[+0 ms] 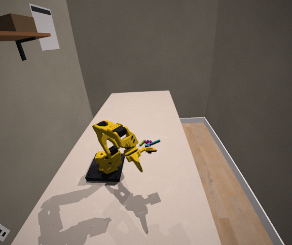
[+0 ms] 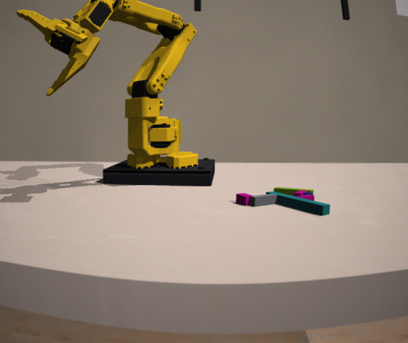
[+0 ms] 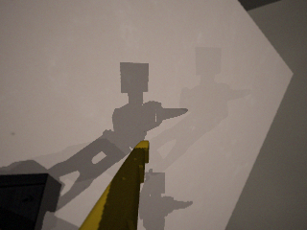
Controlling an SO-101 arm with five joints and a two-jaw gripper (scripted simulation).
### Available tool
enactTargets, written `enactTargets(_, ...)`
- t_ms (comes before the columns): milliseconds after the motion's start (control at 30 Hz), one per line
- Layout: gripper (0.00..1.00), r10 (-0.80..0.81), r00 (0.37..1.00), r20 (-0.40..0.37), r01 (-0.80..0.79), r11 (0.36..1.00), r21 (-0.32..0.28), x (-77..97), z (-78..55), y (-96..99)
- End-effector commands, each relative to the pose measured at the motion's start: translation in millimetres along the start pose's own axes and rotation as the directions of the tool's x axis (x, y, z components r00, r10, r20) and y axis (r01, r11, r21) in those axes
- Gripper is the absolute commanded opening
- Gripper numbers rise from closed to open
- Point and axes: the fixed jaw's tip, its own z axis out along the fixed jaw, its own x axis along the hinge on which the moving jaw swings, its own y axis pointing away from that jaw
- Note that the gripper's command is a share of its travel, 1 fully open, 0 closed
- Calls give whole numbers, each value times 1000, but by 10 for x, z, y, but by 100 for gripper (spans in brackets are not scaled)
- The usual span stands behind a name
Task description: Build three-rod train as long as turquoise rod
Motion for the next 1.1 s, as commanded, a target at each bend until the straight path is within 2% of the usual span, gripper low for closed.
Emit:
enactTargets(0, 100, -43, 999, -11, 42, 998, -54, 7, 49, 97)
enactTargets(100, 100, -51, 999, -12, 50, 997, -60, 8, 54, 109)
enactTargets(133, 100, -34, 999, -2, 34, 999, -23, -2, 14, 44)
enactTargets(600, 100, -133, 991, -12, 131, 986, -105, 6, 75, 190)
enactTargets(667, 100, -133, 991, -12, 131, 986, -105, 6, 75, 190)
enactTargets(700, 100, -116, 993, -4, 115, 991, -67, -5, 38, 125)
enactTargets(1067, 100, -184, 983, -7, 182, 975, -127, 4, 80, 231)
